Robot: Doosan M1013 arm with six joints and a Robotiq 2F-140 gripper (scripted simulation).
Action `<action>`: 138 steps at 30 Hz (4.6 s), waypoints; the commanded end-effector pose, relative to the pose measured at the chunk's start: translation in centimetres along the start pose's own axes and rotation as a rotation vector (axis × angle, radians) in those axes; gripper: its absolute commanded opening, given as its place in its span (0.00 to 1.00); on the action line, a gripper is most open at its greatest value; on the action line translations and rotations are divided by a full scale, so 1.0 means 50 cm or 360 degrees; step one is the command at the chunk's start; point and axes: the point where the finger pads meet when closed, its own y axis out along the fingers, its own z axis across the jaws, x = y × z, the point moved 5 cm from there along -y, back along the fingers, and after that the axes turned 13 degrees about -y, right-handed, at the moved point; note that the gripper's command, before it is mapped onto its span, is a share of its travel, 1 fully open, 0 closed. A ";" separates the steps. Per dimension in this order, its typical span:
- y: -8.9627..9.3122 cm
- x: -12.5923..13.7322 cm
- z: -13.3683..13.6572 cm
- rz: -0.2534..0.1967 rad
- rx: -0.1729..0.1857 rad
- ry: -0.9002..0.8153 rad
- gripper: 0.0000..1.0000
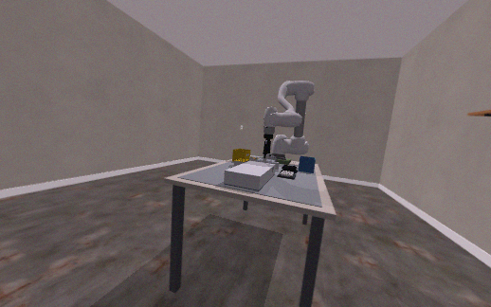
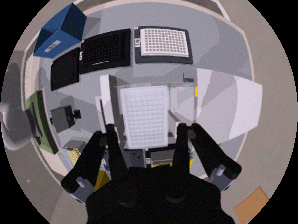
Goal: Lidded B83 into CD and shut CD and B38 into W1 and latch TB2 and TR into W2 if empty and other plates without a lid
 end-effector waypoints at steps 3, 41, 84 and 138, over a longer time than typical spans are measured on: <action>0.015 0.000 0.000 0.0000 0.0000 0.0000 0.00; 0.091 0.000 0.000 0.0000 0.0000 0.0000 0.00; 0.091 0.000 0.000 0.0000 0.0000 0.0000 0.00; 0.120 0.000 0.000 0.0000 0.0000 0.0000 0.00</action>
